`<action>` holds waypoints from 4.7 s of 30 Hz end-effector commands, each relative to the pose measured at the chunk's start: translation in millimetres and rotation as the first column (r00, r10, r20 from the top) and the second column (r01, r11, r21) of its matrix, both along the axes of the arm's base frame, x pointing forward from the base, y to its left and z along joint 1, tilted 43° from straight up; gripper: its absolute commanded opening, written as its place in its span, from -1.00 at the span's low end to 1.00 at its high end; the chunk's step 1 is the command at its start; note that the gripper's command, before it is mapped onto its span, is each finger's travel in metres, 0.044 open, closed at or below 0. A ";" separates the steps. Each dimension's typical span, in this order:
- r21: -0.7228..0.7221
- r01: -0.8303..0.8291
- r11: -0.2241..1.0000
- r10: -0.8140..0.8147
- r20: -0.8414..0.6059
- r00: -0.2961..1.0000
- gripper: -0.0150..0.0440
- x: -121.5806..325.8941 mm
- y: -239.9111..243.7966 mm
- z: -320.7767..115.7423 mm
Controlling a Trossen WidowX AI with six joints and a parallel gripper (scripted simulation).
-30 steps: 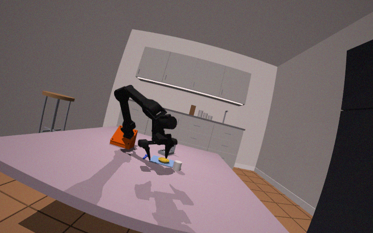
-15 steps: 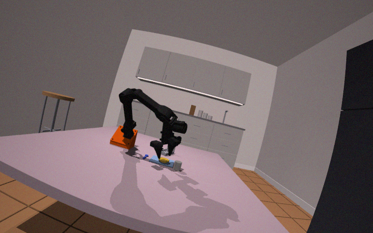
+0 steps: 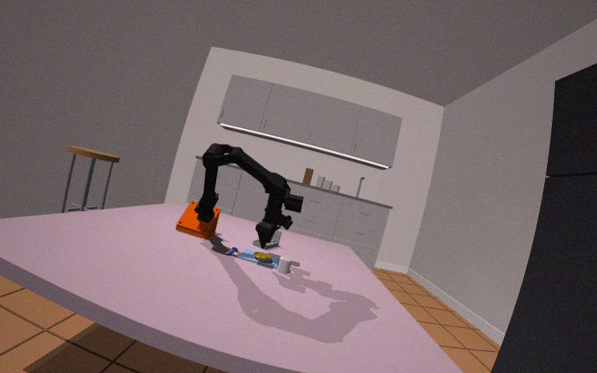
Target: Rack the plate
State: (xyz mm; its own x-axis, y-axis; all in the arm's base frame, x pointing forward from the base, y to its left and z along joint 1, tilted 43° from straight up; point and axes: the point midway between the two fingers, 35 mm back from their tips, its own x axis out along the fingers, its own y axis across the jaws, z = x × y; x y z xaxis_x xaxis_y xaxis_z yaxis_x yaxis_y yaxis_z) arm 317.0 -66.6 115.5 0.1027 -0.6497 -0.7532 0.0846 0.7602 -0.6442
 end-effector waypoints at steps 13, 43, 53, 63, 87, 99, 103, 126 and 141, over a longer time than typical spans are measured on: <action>-0.043 -0.092 0.995 0.086 -0.118 0.989 0.86 -4.6 13.1 -18.4; -0.044 -0.092 0.995 0.086 -0.118 0.989 0.86 0.0 -19.7 -53.4; -0.046 -0.092 0.995 0.086 -0.118 0.989 0.86 0.1 -25.8 -59.4; -0.046 -0.092 0.995 0.086 -0.118 0.989 0.75 0.1 -25.8 -59.4; -0.030 -0.106 0.994 0.102 -0.121 0.987 -0.49 9.4 29.4 -8.9; -0.032 -0.114 0.993 0.109 -0.124 0.986 -0.49 9.1 65.1 27.9; -0.034 -0.116 0.993 0.111 -0.125 0.986 -0.49 8.6 75.4 39.4; 0.008 0.136 0.991 -0.136 0.087 0.987 -0.49 -40.2 171.8 -7.7; 0.028 0.245 0.969 -0.246 0.161 0.956 -0.49 -69.9 193.3 -36.5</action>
State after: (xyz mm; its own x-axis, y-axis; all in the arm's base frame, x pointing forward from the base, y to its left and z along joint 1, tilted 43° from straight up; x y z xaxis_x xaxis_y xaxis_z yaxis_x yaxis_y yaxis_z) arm 249.8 126.8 84.1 0.0758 -0.6663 -0.7418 0.3703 0.7095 -0.5995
